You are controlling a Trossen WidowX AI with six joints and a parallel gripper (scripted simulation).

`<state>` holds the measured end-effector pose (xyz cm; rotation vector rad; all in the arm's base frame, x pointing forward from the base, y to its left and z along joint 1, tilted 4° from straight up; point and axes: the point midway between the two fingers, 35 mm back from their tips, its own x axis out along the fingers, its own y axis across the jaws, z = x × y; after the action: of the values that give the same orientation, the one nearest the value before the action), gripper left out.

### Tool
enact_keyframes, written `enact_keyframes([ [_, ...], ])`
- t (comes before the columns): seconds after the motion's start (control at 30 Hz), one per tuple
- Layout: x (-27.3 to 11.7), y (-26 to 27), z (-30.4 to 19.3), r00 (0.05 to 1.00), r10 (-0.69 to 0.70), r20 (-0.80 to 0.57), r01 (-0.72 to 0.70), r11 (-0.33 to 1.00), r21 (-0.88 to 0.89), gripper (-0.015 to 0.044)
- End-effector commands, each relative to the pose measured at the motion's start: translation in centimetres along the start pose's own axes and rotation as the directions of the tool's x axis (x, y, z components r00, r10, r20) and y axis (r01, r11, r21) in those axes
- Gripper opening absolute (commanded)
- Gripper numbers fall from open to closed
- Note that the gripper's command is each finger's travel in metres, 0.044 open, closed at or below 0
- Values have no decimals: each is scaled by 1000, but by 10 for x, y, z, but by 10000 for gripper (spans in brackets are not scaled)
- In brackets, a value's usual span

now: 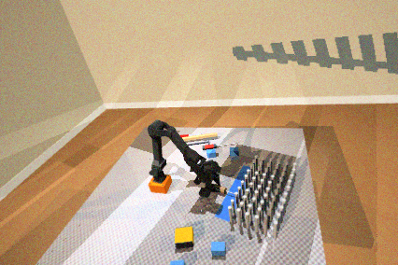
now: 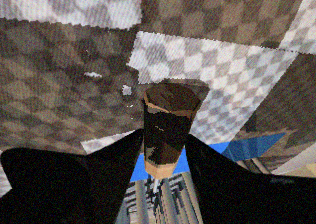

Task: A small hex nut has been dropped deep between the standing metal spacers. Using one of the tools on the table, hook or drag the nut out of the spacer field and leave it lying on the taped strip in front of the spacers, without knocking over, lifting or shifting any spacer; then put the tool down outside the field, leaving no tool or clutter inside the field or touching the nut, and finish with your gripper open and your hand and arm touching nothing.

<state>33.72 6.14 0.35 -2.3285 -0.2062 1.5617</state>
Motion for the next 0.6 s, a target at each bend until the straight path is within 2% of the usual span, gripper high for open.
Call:
enact_keyframes([
  [0.0,-2,0,4,1000,3,-2,-3,1000,4,0],
  [0.57,-5,0,13,1000,3,-1,-3,1000,5,0],
])
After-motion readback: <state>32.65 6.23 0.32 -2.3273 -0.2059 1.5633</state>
